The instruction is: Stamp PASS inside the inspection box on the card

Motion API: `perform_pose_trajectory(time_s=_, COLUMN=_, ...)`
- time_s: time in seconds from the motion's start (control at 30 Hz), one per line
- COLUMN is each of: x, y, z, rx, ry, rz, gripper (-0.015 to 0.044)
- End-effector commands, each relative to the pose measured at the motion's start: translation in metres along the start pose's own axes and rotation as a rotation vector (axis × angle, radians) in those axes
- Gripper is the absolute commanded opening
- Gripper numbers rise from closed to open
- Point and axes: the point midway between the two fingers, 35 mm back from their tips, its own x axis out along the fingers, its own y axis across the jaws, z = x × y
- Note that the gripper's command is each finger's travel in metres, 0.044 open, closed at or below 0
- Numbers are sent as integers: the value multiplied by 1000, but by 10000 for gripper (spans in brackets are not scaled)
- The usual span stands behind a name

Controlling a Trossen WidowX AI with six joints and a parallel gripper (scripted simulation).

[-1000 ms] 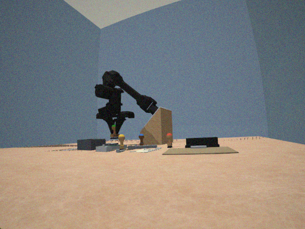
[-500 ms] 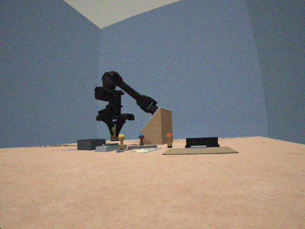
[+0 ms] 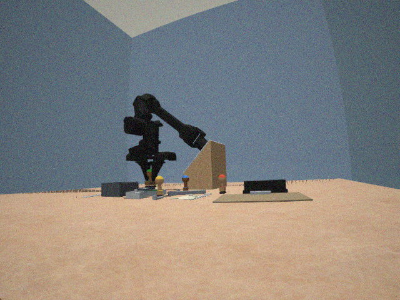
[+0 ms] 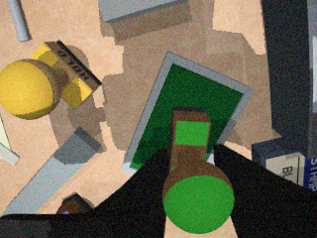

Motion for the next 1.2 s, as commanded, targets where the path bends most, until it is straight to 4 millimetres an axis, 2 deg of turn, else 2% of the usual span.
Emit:
perform_pose_trajectory(time_s=0.0, x=3, y=0, z=-2, rx=-7, ry=2, rz=-2, gripper=0)
perform_pose_trajectory(time_s=1.17, x=14, y=0, z=-2, rx=2, ry=3, rz=-4, gripper=0)
